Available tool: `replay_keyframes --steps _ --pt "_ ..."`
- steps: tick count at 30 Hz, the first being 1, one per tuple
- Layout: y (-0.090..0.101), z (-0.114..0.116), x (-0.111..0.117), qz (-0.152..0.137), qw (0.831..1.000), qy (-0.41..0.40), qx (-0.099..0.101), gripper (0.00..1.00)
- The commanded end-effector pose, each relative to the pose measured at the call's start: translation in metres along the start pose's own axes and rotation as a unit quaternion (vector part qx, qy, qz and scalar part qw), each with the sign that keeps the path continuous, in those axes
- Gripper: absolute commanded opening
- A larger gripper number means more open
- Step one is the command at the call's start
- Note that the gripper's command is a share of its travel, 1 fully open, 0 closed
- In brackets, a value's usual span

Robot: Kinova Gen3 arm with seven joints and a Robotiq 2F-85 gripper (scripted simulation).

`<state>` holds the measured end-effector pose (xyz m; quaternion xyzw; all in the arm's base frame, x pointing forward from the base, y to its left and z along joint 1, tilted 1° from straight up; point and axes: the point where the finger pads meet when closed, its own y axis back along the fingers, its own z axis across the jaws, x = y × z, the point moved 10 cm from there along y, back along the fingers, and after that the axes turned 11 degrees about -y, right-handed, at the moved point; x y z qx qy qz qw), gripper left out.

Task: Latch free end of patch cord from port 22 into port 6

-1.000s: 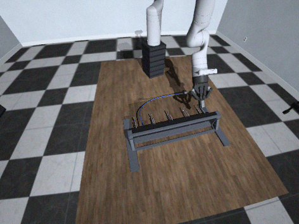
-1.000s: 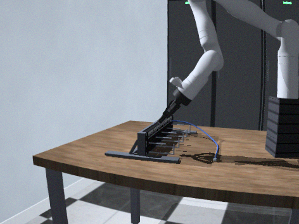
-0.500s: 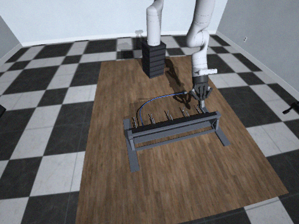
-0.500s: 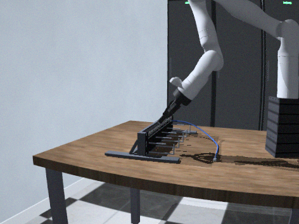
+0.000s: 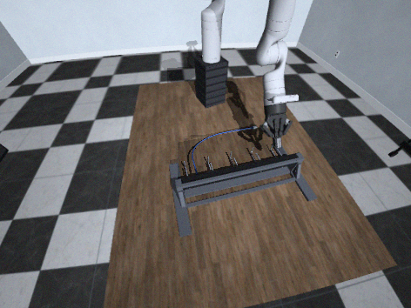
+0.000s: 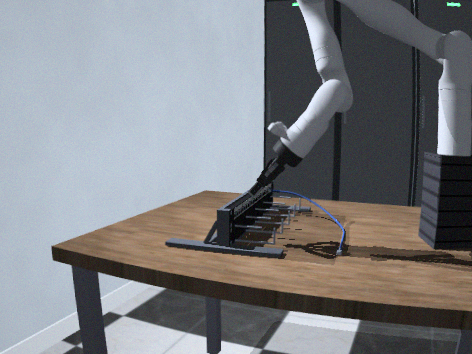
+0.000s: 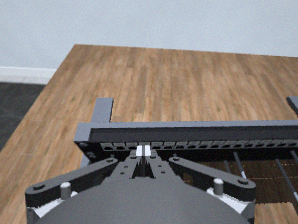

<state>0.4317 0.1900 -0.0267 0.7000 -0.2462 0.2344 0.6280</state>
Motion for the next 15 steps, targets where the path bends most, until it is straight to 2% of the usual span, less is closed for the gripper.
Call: replay_keyframes --steps 1,15 --pt "0.0003 -0.0003 0.0009 0.001 1.000 0.000 0.000 0.00" --pt "0.0023 -0.0003 0.0009 0.001 1.000 0.000 0.000 0.00"
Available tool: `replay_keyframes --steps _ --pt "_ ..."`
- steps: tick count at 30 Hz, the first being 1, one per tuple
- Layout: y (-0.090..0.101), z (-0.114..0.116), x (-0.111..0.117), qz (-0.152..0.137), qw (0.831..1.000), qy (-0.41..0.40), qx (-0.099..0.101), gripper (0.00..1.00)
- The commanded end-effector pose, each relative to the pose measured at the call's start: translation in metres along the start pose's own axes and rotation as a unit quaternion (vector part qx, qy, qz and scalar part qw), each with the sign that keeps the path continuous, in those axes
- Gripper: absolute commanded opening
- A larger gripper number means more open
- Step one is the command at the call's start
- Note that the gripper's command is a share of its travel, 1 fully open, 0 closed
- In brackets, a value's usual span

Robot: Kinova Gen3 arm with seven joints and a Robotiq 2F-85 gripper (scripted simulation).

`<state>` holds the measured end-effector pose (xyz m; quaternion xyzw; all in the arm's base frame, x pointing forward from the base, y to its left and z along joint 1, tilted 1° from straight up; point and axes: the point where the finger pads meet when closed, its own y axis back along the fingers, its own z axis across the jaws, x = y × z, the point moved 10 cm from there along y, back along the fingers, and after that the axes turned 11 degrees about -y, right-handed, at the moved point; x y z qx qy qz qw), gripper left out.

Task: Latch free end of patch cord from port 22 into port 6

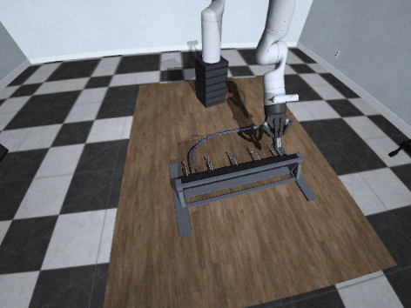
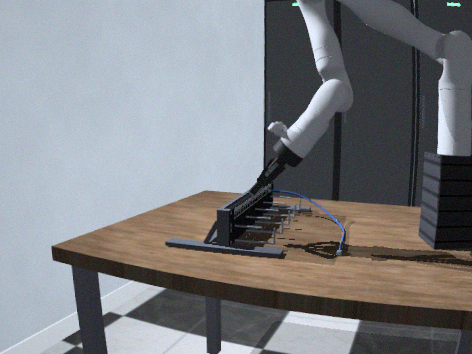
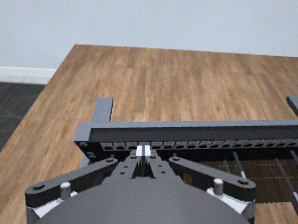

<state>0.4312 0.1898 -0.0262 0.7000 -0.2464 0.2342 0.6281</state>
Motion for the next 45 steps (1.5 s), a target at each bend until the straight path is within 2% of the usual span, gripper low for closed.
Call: replay_keyframes --steps 1,4,8,10,19,24,36,45 --pt "0.003 0.000 0.001 0.001 1.000 0.000 0.001 0.00" --pt "0.013 0.000 0.001 0.001 1.000 0.000 0.001 0.00" --pt "0.035 0.000 0.001 0.001 1.000 0.000 0.001 0.00" --pt "0.035 0.000 0.001 0.001 1.000 0.000 0.001 0.00" --pt "0.105 0.000 0.001 0.001 1.000 0.000 0.001 0.00" --pt "0.132 0.000 0.001 0.001 1.000 0.000 0.001 0.00" --pt "0.140 0.001 0.001 0.001 1.000 0.000 0.001 0.00" --pt "0.140 0.015 0.004 0.001 1.000 0.000 0.001 0.00"
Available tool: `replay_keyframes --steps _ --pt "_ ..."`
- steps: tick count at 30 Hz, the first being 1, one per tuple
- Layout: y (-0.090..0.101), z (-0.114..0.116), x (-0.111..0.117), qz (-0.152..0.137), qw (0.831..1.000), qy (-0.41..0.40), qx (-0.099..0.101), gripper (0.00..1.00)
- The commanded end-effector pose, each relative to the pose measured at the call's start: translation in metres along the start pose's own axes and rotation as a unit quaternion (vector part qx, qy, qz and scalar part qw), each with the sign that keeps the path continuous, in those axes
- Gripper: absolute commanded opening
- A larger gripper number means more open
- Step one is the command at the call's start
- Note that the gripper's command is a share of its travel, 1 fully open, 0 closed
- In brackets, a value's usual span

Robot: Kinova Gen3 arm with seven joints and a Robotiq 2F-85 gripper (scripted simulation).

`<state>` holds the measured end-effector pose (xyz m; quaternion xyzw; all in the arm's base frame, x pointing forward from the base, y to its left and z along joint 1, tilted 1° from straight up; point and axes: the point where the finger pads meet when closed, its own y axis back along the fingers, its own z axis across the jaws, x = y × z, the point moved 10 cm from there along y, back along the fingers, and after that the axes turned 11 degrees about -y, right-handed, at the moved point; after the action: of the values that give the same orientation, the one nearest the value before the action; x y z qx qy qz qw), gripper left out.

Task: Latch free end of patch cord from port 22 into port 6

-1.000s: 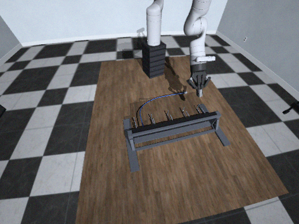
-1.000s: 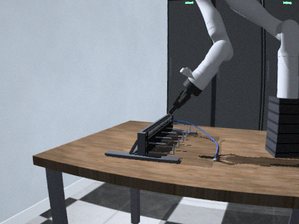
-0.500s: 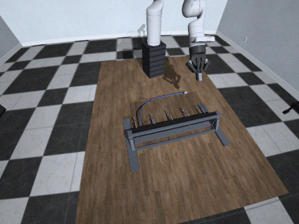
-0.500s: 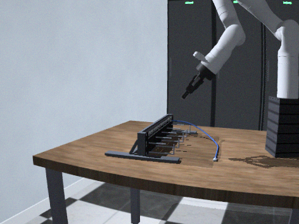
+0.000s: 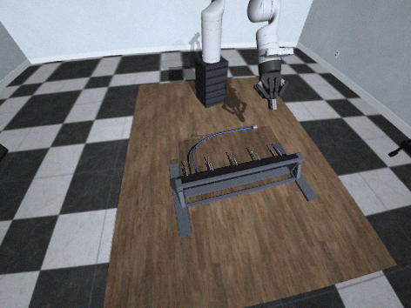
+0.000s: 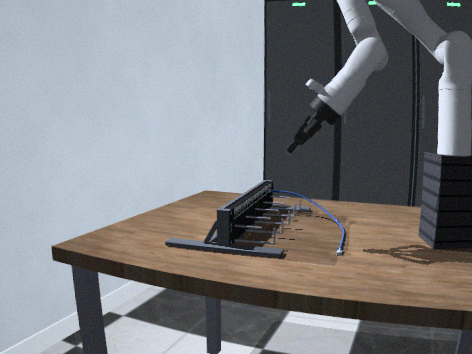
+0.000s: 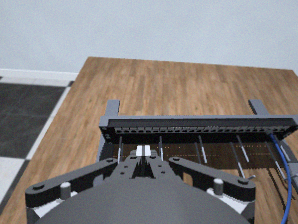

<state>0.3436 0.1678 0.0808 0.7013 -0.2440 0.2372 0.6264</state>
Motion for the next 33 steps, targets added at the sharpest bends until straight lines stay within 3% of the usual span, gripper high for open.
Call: replay_keyframes --steps 1,14,24,33 --pt "0.000 0.009 0.002 0.001 1.000 -0.003 -0.003 0.00" --pt "0.000 0.067 0.013 0.001 1.000 -0.003 -0.003 0.00" --pt "0.000 0.087 0.017 0.001 1.000 -0.003 -0.003 0.00" --pt "0.000 0.089 0.017 0.001 1.000 -0.003 -0.003 0.00"
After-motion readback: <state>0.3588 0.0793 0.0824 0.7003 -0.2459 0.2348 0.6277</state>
